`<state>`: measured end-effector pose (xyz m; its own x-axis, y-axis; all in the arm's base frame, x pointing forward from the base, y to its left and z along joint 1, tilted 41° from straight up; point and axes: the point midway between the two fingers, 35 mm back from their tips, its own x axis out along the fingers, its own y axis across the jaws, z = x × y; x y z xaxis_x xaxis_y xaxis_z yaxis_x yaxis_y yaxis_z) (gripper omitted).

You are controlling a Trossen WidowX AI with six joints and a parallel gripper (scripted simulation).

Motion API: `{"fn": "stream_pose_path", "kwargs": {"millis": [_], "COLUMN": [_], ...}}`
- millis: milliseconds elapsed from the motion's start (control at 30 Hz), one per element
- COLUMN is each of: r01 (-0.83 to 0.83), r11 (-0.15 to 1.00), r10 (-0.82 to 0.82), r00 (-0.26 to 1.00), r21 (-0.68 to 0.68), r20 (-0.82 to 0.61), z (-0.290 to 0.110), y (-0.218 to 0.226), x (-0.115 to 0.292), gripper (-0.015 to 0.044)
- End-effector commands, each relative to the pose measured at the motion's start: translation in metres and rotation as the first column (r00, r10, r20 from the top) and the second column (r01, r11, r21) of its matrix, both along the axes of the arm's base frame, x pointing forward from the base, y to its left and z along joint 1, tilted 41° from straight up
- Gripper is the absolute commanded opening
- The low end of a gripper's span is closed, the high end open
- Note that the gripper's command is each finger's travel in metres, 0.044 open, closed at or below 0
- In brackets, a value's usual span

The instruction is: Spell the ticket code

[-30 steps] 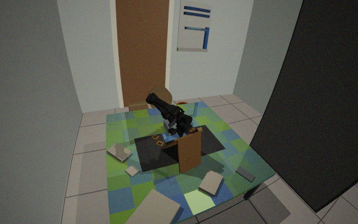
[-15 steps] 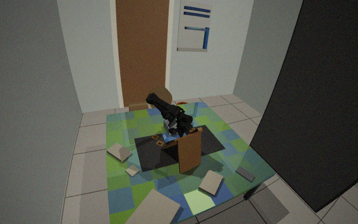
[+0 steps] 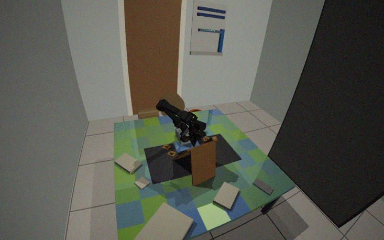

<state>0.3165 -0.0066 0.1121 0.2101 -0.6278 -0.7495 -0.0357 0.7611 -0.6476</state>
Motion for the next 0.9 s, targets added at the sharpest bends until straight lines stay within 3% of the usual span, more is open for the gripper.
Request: {"fn": "stream_pose_path", "kwargs": {"millis": [0, 433, 500, 633, 733, 867], "r01": [0.001, 0.001, -0.052, -0.353, -0.574, -0.814], "r11": [1.0, 1.0, 0.999, 0.935, 0.816, 0.572], "r10": [-0.001, -0.001, 0.052, 0.352, 0.567, 0.78], "r00": [1.0, 1.0, 0.998, 0.918, 0.774, 0.501], "r21": [0.005, 0.005, 0.003, 0.03, 0.063, 0.104], "r20": [-0.005, -0.006, -0.03, -0.184, -0.282, -0.375], "z": [0.001, 0.005, 0.011, 0.041, 0.063, 0.094], "y": [0.003, 0.007, 0.008, 0.019, 0.027, 0.035], "x": [-0.006, -0.016, -0.014, -0.023, -0.033, -0.052], "gripper": [0.0, 0.0, 0.0053, 0.0157, 0.0236, 0.0341]}}
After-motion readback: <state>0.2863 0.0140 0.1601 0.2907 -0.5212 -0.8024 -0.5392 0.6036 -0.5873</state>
